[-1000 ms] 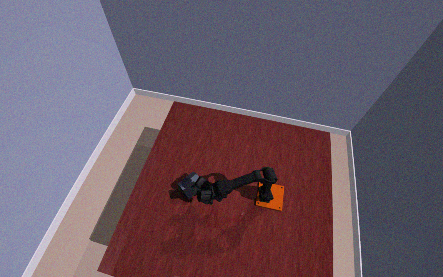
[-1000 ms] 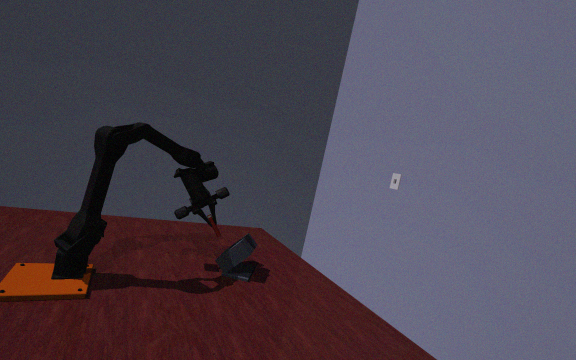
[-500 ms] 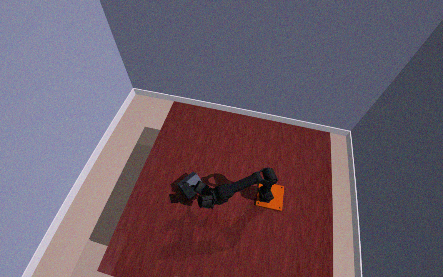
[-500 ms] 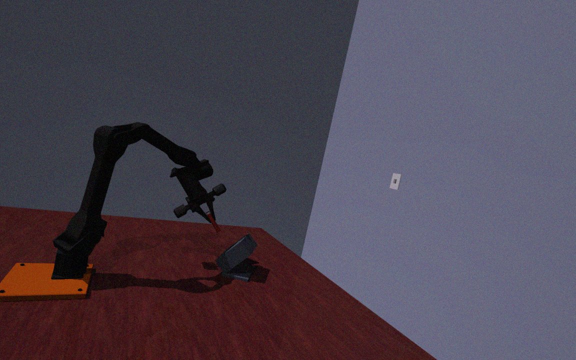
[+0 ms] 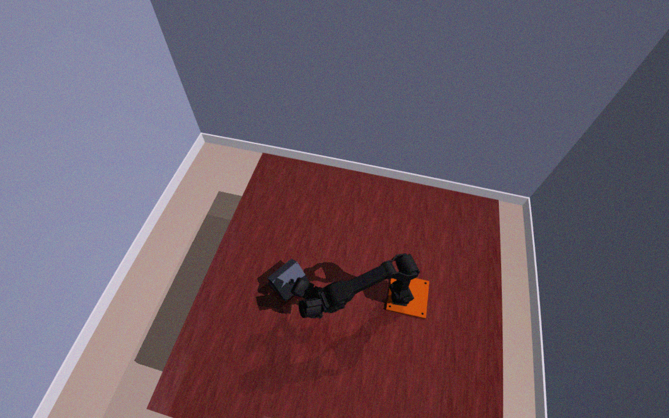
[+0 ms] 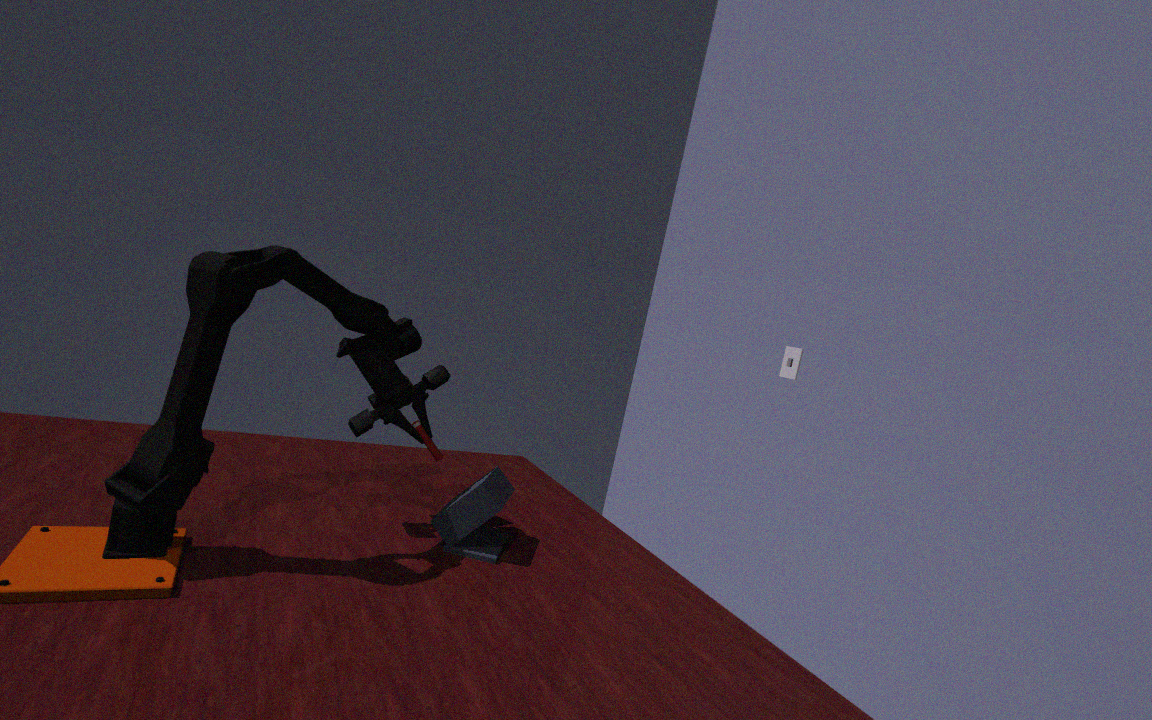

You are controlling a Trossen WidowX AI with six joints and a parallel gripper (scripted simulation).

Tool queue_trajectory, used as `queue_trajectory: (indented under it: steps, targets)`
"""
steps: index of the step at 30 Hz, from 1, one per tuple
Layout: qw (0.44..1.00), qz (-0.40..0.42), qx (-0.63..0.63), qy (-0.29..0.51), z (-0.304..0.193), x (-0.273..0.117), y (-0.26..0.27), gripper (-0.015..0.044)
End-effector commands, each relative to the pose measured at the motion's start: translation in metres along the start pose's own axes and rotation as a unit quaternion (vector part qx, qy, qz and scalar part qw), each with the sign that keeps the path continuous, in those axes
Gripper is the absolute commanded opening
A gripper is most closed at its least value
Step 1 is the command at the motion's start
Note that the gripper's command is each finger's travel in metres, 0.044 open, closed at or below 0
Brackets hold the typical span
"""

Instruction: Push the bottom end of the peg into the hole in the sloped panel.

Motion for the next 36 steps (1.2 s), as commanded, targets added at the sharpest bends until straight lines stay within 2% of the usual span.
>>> queue_trajectory:
  steps: [1,20,36]
  targets:
    - [1.000,-0.001,-0.005,0.004,0.001,0.008,0.000,0.0000]
    - [1.000,-0.017,-0.021,0.008,0.006,0.038,-0.004,0.0000]
    - [1.000,-0.019,-0.015,0.010,0.006,0.049,-0.005,0.0000]
Point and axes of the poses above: the point midway between the two fingers, 35 mm back from their tips, its own x axis out along the fingers, its own y axis across the jaws, z = x × y, the point moved 1 cm from there along -x, back along the fingers, and after that the axes turned 15 degrees about -x, right-handed, at the moved point
